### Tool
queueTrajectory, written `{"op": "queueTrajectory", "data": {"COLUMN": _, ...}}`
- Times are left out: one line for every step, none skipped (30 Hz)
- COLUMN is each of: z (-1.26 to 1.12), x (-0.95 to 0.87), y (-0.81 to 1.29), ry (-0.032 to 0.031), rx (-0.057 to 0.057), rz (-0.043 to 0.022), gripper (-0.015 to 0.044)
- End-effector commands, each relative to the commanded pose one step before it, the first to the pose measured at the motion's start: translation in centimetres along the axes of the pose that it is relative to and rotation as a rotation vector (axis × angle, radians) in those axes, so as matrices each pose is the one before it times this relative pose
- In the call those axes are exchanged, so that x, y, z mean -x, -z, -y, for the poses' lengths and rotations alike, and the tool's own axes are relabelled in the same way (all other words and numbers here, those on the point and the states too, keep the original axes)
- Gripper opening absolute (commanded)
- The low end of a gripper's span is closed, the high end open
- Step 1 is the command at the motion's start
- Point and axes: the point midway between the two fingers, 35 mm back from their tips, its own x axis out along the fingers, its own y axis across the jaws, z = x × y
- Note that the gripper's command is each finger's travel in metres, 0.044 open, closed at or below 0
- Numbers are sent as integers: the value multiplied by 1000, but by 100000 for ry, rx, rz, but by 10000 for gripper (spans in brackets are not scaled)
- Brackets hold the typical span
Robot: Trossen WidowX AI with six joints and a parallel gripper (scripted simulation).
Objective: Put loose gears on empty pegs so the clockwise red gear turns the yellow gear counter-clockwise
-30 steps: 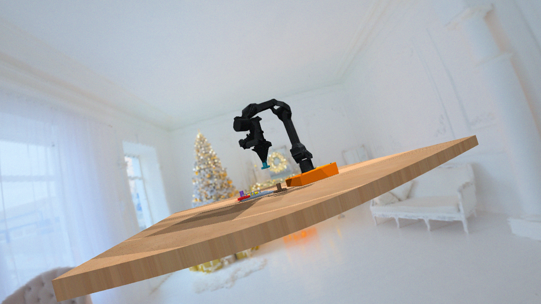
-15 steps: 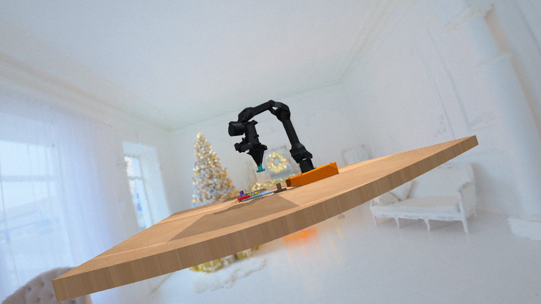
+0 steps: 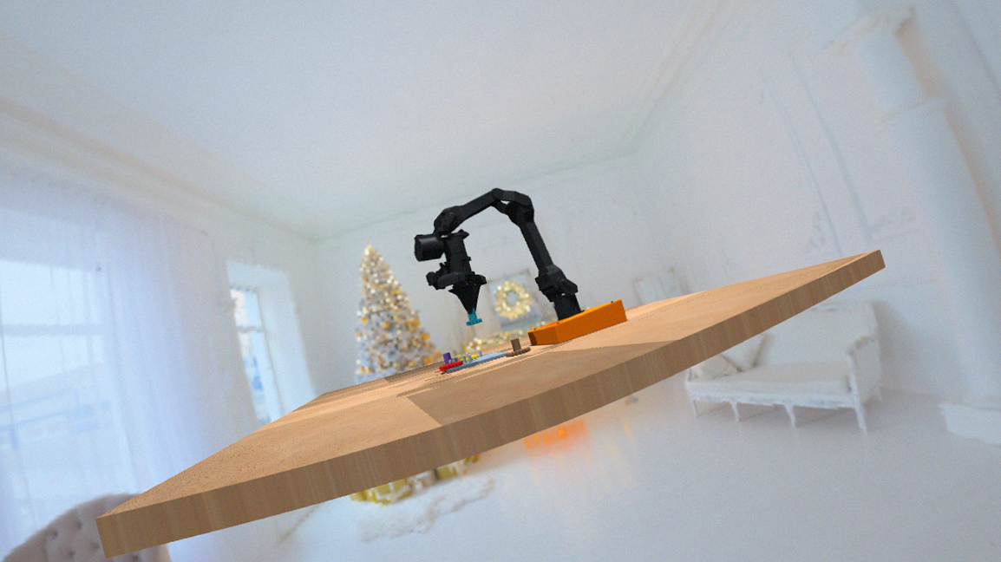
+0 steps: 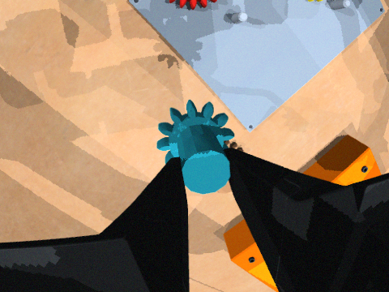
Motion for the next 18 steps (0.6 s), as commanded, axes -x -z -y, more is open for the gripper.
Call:
{"op": "queueTrajectory", "data": {"z": 287, "x": -289, "y": -893, "ry": -284, "rx": 136, "rz": -308, "gripper": 0}}
{"op": "queueTrajectory", "data": {"z": 98, "x": -62, "y": -218, "ry": 27, "rx": 11, "rz": 37, "gripper": 0}}
{"op": "queueTrajectory", "data": {"z": 99, "x": -63, "y": -220, "ry": 28, "rx": 4, "rz": 38, "gripper": 0}}
{"op": "queueTrajectory", "data": {"z": 101, "x": -63, "y": -219, "ry": 28, "rx": 4, "rz": 38, "gripper": 0}}
{"op": "queueTrajectory", "data": {"z": 103, "x": -63, "y": -219, "ry": 28, "rx": 4, "rz": 38, "gripper": 0}}
{"op": "queueTrajectory", "data": {"z": 105, "x": -64, "y": -218, "ry": 29, "rx": 4, "rz": 38, "gripper": 0}}
{"op": "queueTrajectory", "data": {"z": 107, "x": -64, "y": -218, "ry": 29, "rx": 4, "rz": 38, "gripper": 0}}
{"op": "queueTrajectory", "data": {"z": 110, "x": -64, "y": -218, "ry": 29, "rx": 4, "rz": 38, "gripper": 0}}
{"op": "queueTrajectory", "data": {"z": 112, "x": -64, "y": -217, "ry": 29, "rx": 4, "rz": 38, "gripper": 0}}
{"op": "queueTrajectory", "data": {"z": 114, "x": -64, "y": -217, "ry": 30, "rx": 4, "rz": 38, "gripper": 0}}
{"op": "queueTrajectory", "data": {"z": 116, "x": -65, "y": -216, "ry": 30, "rx": 4, "rz": 38, "gripper": 0}}
{"op": "queueTrajectory", "data": {"z": 118, "x": -65, "y": -216, "ry": 30, "rx": 4, "rz": 38, "gripper": 0}}
{"op": "queueTrajectory", "data": {"z": 120, "x": -65, "y": -215, "ry": 31, "rx": 4, "rz": 38, "gripper": 0}}
{"op": "queueTrajectory", "data": {"z": 122, "x": -65, "y": -214, "ry": 31, "rx": 4, "rz": 38, "gripper": 0}}
{"op": "queueTrajectory", "data": {"z": 124, "x": -65, "y": -214, "ry": 31, "rx": 4, "rz": 38, "gripper": 0}}
{"op": "queueTrajectory", "data": {"z": 127, "x": -66, "y": -213, "ry": 31, "rx": 4, "rz": 38, "gripper": 0}}
{"op": "queueTrajectory", "data": {"z": 129, "x": -66, "y": -213, "ry": 32, "rx": 4, "rz": 38, "gripper": 0}}
{"op": "queueTrajectory", "data": {"z": 131, "x": -66, "y": -212, "ry": 32, "rx": 4, "rz": 38, "gripper": 0}}
